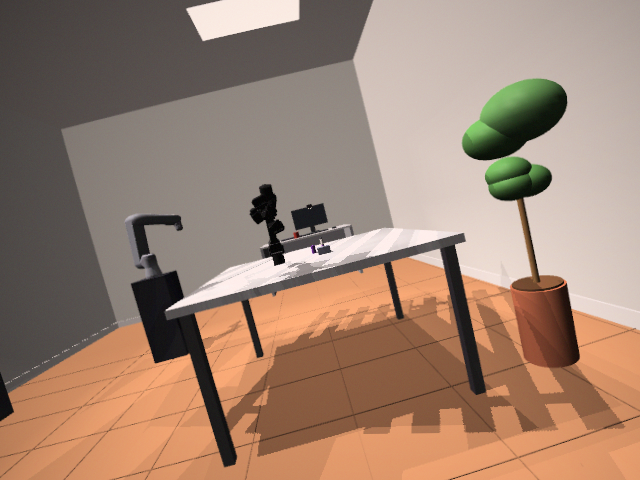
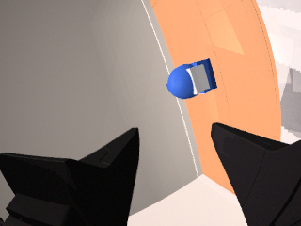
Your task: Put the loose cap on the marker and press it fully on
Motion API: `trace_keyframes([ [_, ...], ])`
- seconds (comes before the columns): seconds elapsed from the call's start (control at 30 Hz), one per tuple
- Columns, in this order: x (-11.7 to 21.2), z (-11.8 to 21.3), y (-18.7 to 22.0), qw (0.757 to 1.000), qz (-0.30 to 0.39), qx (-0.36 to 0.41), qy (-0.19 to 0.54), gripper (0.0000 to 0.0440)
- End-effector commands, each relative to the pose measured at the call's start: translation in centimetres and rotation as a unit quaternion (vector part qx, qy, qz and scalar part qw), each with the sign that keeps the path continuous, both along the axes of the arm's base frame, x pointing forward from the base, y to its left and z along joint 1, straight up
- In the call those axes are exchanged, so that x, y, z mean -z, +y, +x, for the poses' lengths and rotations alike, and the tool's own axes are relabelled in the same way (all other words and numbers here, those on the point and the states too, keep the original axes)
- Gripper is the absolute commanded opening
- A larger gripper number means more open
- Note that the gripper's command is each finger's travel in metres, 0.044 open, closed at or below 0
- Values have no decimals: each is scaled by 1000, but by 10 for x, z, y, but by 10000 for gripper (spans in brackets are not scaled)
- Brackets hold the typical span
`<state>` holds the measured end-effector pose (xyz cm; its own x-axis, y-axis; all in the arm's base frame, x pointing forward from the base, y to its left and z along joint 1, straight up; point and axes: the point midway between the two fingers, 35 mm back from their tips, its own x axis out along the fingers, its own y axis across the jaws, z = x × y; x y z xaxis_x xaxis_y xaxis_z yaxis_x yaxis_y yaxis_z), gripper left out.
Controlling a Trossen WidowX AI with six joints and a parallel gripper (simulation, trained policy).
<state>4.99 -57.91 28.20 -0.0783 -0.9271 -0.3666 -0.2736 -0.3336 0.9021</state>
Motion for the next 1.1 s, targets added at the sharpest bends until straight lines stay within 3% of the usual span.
trace_keyframes([
  [0.0,2,18,8,1000,9,-6,-7,248],
  [1.07,11,147,76,994,63,-73,-46,284],
])
